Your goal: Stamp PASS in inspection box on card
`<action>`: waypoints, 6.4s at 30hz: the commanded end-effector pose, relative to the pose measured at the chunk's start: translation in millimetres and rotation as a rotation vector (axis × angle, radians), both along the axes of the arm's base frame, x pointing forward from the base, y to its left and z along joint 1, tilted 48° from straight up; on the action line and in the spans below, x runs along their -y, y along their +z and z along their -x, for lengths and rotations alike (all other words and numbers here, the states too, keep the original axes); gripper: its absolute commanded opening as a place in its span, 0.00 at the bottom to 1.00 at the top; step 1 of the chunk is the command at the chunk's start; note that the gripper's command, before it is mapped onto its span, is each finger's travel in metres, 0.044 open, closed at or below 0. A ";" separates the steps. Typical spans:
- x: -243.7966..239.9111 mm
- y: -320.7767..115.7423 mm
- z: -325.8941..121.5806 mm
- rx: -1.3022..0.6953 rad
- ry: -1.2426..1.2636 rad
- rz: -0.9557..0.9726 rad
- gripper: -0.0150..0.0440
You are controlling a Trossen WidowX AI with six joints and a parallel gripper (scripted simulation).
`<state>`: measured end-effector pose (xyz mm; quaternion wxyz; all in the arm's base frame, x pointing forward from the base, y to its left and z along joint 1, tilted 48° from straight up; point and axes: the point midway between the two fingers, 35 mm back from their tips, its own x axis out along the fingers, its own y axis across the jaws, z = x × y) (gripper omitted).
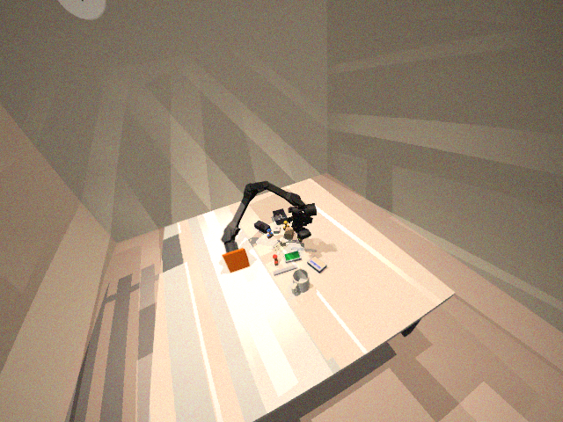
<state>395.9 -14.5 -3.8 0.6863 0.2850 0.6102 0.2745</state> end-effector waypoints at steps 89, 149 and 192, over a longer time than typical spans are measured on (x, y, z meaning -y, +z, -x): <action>63.5 -11.5 51.8 -0.001 0.003 0.026 0.25; 58.0 -58.9 88.7 -0.002 0.003 0.022 0.25; 40.8 -73.6 87.5 0.006 0.010 0.020 0.25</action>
